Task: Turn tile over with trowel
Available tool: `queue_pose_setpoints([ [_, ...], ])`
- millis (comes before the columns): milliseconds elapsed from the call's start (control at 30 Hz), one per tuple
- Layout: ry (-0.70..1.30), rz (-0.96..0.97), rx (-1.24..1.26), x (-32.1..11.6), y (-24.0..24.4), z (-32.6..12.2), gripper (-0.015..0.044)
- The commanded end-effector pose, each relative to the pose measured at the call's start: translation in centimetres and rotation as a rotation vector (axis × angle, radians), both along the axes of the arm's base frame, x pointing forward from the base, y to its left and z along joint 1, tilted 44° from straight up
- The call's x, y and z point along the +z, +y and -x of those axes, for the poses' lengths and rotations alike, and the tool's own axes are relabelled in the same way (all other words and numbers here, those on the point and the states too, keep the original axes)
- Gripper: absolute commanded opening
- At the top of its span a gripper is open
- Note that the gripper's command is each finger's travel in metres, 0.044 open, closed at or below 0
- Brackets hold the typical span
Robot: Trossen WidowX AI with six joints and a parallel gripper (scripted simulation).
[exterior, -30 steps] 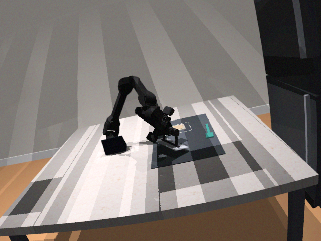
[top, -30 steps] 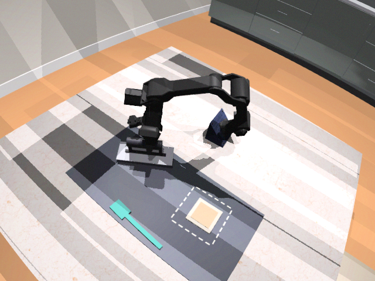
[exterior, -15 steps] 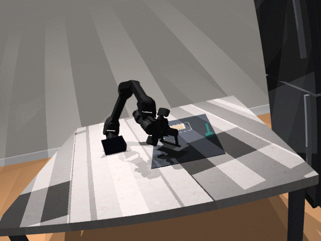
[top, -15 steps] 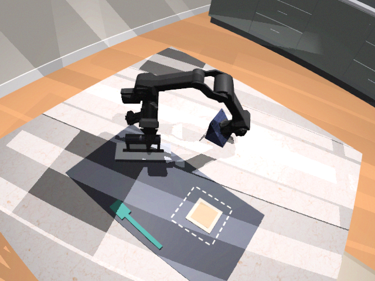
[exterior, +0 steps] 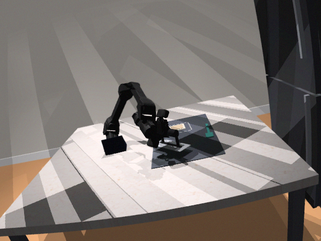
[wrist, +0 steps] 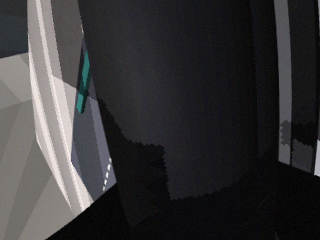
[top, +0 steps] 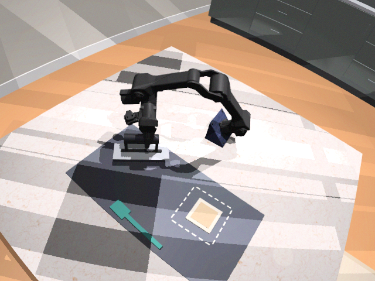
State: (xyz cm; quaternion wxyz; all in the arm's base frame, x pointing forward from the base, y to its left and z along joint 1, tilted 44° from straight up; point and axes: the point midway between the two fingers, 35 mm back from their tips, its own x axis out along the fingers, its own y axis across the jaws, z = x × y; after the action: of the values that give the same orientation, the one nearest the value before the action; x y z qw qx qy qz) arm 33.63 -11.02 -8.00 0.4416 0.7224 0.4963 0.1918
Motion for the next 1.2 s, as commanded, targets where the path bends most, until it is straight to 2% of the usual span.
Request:
queue_pose_setpoints([
  [0,0.006,-0.011,-0.010,-0.6,0.5,0.1,0.0000],
  [500,0.007,-0.010,-0.010,-2.2,1.9,0.4,0.0000],
  [867,0.007,-0.010,-0.010,-2.2,1.9,0.4,0.0289],
  [1167,0.007,-0.010,-0.010,-2.2,1.9,0.4,0.0300],
])
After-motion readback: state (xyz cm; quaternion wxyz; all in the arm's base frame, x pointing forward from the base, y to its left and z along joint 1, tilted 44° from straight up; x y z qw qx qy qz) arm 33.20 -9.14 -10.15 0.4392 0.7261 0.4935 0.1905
